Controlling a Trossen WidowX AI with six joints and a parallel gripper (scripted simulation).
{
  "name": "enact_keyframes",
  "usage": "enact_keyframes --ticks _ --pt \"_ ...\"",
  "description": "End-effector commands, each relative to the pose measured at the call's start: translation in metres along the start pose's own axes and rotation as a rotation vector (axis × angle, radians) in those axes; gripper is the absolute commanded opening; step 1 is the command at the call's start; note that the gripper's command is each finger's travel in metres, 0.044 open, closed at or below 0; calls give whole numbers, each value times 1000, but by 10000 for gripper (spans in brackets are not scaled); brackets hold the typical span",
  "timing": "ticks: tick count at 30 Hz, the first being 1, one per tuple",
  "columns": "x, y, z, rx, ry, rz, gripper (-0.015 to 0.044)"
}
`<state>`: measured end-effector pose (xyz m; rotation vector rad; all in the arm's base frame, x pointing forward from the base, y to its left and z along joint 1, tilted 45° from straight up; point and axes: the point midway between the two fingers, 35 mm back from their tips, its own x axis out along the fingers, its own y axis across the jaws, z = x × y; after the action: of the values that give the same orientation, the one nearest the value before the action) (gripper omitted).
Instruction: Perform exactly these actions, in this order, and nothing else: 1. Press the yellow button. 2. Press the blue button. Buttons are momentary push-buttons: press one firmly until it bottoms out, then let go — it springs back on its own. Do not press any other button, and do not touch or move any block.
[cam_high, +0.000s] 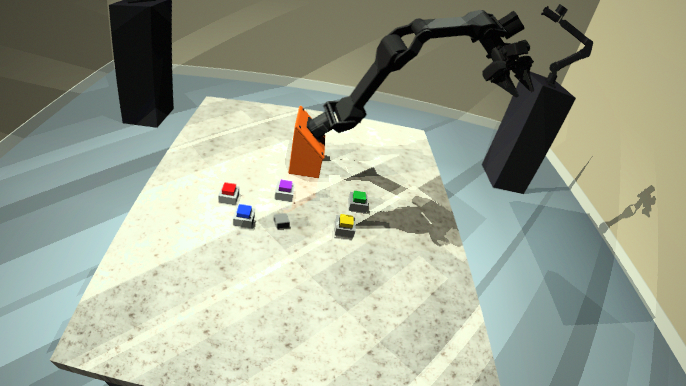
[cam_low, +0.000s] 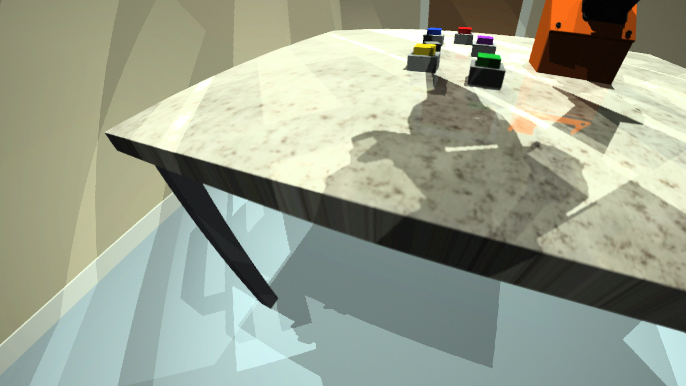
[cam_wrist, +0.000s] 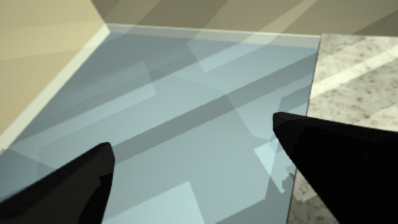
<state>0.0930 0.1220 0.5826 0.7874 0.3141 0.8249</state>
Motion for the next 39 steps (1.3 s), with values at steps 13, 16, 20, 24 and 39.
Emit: enact_keyframes --ticks 13,16,20,24,39 --pt "86 -25 -105 -587 161 -215 400" --pt "114 -56 -125 -686 258 -297 400" --pt "144 -110 -145 -765 415 -409 400" --pt "164 -174 -159 -778 590 -512 400" --pt "121 -394 -185 -234 1095 -638 400"
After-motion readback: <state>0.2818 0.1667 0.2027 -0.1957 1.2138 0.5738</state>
